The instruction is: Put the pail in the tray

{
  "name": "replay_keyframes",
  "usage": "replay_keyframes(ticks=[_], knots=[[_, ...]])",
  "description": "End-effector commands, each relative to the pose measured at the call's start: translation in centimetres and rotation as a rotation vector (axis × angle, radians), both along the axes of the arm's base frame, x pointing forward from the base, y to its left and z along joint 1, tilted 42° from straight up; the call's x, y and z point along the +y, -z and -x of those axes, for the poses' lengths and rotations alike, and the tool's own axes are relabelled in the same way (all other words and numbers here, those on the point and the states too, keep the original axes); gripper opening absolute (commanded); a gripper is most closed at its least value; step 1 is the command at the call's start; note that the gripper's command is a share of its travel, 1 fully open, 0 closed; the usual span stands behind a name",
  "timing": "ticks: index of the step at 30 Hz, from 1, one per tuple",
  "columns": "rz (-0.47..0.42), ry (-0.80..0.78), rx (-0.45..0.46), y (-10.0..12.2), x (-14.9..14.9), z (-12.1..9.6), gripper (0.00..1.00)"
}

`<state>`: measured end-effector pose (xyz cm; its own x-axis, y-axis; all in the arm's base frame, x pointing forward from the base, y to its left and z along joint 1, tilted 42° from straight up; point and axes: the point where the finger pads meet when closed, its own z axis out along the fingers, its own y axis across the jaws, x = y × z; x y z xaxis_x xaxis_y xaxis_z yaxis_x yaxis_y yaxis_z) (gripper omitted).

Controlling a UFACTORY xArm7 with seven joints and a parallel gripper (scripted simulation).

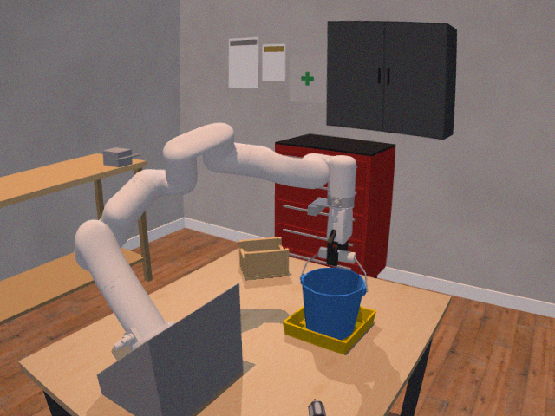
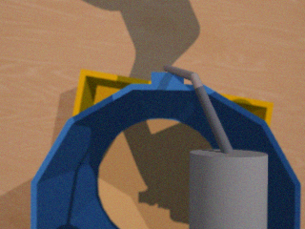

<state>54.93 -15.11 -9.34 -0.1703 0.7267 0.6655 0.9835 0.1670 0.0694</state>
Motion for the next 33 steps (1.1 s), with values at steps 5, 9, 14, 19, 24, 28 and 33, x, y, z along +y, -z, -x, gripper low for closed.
replay_keyframes(ticks=[5,9,14,19,24,28,33], knots=[[0.004,0.002,-0.003,-0.2,-0.3,-0.1,1.00],[0.004,0.002,-0.003,-0.4,-0.5,-0.1,1.00],[0.004,0.002,-0.003,-0.8,-0.8,-0.1,1.00],[0.004,0.002,-0.003,-1.4,-1.3,-0.2,1.00],[0.004,0.002,-0.003,-2.2,-2.1,-0.2,1.00],[0.004,0.002,-0.003,-3.0,-2.8,-0.3,1.00],[0.004,0.002,-0.003,-3.6,-3.3,-0.4,1.00]])
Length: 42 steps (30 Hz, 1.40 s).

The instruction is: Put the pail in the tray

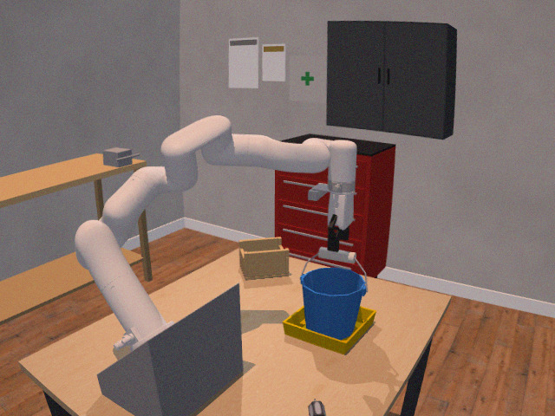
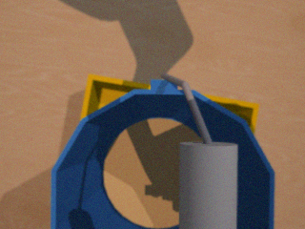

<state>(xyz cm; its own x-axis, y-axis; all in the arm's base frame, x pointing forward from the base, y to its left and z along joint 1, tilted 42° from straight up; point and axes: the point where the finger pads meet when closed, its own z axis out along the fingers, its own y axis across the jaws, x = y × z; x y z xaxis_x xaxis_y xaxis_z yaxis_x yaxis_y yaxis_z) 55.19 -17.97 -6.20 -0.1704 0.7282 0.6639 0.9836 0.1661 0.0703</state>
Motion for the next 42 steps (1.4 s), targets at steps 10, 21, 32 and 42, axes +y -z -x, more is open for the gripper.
replay_keyframes(ticks=[10,21,32,42], knots=[[0.002,0.001,-0.002,-2.0,-1.8,-0.2,1.00],[0.002,0.001,-0.002,-2.8,-2.5,-0.3,1.00],[0.002,0.001,-0.002,-3.0,-2.7,-0.3,1.00],[0.002,0.001,-0.002,-3.0,-2.7,-0.3,1.00]])
